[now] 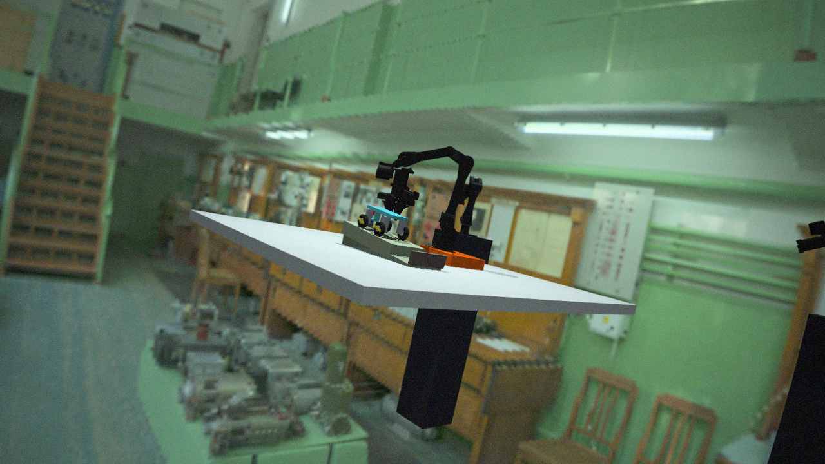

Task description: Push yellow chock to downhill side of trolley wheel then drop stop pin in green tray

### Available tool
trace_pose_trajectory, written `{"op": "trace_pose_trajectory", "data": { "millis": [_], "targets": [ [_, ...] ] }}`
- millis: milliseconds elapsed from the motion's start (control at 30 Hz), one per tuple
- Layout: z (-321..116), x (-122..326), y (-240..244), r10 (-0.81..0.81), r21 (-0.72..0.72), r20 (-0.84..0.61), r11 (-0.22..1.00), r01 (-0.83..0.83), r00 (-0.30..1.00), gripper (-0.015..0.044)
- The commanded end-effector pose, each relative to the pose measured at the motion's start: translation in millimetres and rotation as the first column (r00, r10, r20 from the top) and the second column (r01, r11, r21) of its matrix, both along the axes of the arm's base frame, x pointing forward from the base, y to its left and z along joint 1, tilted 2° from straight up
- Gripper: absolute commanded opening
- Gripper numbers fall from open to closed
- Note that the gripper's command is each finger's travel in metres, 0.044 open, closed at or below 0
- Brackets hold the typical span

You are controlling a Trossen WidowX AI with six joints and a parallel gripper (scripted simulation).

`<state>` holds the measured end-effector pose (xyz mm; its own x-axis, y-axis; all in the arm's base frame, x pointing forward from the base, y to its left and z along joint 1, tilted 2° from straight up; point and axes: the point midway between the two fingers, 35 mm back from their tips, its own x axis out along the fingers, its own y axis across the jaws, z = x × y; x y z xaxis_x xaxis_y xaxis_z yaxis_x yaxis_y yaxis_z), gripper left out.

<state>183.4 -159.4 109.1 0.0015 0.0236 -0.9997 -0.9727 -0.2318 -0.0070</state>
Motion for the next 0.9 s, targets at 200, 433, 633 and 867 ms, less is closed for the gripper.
{"op": "trace_pose_trajectory", "data": {
  "millis": [200,433,633,867],
  "targets": [
    [-12,2,-1,0.036,-0.008,-0.003,0.999,-0.036,0.999,0.0190],
    [-33,3,-1,0.036,-0.008,-0.003,0.999,-0.036,0.999,0.0190],
    [-45,2,0,0.036,-0.008,-0.003,0.999,-0.036,0.999,0.0190],
    [-52,2,0,0.036,-0.008,-0.003,0.999,-0.036,0.999,0.0190]
  ]
}}
